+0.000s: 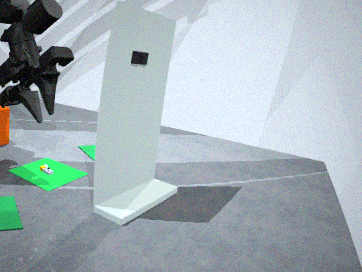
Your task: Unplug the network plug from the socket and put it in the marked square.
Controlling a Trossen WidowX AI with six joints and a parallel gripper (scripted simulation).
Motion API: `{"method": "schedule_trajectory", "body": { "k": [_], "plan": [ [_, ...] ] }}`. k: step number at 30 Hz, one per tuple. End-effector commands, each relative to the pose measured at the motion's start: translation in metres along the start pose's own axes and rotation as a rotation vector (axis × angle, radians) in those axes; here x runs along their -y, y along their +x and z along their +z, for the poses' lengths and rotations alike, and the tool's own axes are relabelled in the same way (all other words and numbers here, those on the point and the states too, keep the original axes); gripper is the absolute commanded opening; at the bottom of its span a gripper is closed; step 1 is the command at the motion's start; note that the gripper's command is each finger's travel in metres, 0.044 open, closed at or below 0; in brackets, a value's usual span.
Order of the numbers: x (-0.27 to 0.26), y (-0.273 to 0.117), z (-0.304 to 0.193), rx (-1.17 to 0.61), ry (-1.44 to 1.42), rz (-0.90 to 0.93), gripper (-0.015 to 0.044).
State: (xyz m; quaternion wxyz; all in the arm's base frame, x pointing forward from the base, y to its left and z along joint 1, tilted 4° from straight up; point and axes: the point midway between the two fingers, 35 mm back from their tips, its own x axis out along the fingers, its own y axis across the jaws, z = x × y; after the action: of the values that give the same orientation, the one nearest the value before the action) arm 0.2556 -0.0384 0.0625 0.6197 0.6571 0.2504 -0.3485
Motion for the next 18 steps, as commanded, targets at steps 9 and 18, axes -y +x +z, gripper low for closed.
{"method": "schedule_trajectory", "body": {
  "k": [9,18],
  "plan": [
    [-0.007,-0.014,0.001,0.004,0.005,0.008,0.0156],
    [-0.013,-0.022,0.000,0.001,0.001,0.001,0.0156]
  ]
}}
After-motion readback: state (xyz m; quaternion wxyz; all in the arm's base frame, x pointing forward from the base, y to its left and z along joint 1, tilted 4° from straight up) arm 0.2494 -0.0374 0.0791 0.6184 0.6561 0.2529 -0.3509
